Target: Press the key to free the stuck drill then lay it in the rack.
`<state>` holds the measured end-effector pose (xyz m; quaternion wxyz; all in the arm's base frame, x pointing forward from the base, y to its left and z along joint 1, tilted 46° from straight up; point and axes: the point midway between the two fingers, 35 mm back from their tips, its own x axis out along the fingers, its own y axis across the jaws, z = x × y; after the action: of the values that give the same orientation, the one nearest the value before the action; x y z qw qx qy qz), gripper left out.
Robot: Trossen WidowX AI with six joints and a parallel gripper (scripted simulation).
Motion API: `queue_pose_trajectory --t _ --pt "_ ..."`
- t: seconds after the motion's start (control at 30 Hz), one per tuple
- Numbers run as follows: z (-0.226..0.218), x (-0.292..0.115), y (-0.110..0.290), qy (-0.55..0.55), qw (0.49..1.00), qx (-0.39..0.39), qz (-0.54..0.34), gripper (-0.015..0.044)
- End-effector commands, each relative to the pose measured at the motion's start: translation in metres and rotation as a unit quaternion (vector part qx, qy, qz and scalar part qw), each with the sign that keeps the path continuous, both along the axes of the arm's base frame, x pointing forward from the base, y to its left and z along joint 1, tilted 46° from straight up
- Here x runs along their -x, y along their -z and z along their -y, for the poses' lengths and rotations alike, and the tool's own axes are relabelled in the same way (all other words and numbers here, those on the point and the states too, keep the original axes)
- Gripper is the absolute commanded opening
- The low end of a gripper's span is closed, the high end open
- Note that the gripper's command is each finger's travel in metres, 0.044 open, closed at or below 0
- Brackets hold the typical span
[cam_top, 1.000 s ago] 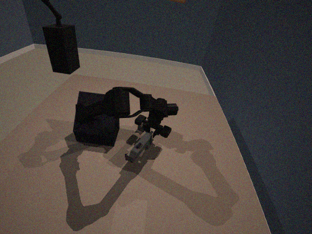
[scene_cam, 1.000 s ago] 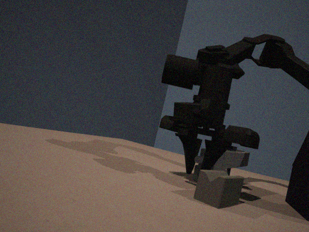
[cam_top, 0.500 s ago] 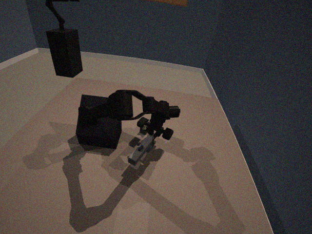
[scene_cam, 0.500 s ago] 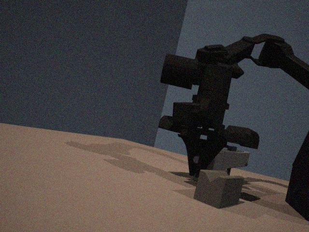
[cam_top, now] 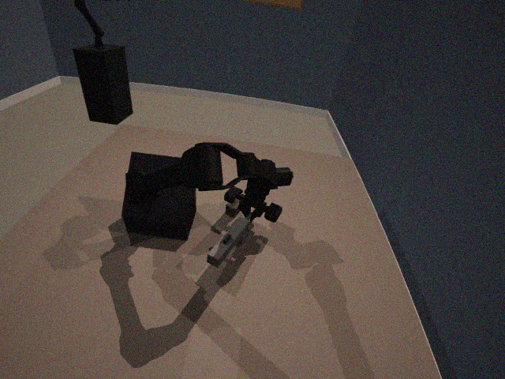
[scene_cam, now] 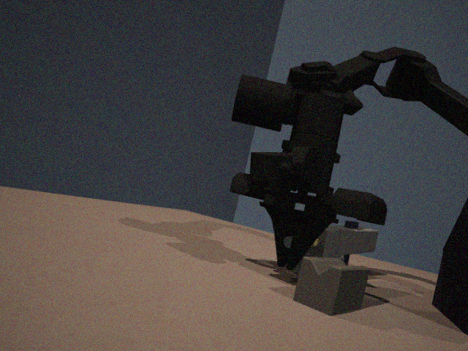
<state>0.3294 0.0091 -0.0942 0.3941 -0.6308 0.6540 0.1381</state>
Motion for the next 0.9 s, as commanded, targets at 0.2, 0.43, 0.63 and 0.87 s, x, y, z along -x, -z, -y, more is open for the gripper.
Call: queue_pose_trajectory --t 0.2,0.43,0.63,0.87 --pt "-0.012 -0.006 0.011 0.000 1.000 -0.003 0.001 0.0000" --pt "-0.012 -0.006 0.012 0.000 1.000 0.000 0.000 0.0053" --pt "-0.012 -0.006 0.012 0.000 1.000 0.000 0.000 0.0210" --pt "-0.010 -0.005 0.011 0.000 1.000 -0.002 0.001 0.0394"
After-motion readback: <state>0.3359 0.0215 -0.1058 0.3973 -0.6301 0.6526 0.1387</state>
